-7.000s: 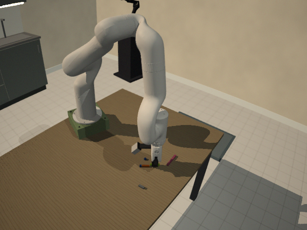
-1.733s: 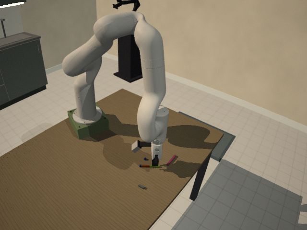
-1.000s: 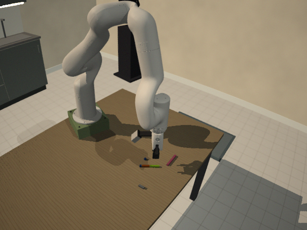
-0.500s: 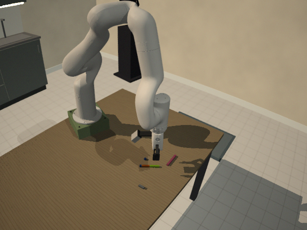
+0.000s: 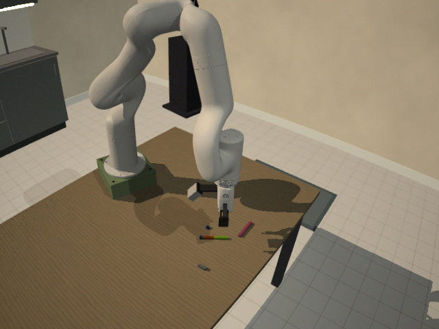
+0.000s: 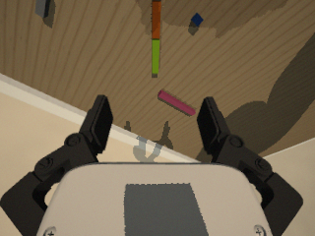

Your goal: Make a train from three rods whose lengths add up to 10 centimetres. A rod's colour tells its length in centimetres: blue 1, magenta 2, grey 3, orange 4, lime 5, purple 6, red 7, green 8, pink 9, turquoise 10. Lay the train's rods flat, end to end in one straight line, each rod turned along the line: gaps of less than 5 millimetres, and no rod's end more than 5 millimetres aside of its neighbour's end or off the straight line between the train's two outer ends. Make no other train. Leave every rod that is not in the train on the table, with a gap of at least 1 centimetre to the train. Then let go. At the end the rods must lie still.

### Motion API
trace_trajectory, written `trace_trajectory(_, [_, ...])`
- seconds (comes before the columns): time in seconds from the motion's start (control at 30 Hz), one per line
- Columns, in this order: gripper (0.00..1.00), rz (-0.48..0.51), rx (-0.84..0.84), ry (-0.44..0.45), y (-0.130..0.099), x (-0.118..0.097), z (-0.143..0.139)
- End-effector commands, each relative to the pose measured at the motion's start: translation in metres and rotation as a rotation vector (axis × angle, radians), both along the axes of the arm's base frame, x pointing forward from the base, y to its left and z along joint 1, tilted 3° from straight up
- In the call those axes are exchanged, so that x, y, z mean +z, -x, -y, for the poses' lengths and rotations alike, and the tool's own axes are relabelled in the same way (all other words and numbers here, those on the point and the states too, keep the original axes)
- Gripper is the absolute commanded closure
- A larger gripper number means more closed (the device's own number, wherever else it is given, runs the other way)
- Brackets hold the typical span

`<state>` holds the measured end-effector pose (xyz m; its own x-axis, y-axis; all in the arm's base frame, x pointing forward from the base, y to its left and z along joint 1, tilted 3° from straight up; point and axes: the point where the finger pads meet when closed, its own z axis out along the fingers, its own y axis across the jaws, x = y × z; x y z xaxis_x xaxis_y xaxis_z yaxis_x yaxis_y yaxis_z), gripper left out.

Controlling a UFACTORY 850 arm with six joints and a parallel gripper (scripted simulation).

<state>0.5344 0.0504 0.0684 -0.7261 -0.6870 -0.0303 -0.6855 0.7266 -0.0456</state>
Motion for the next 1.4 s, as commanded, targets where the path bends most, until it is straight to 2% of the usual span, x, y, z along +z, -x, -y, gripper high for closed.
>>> trace_trajectory(0.0, [0.0,0.002,0.0,0.0,0.0,0.014,0.0])
trace_trajectory(0.27, [0.0,0.002,0.0,0.0,0.002,0.055,-0.001])
trace_trajectory(0.4, [0.0,0.002,0.0,0.0,0.003,0.069,-0.001])
trace_trajectory(1.37, [0.0,0.002,0.0,0.0,0.003,0.074,-0.001])
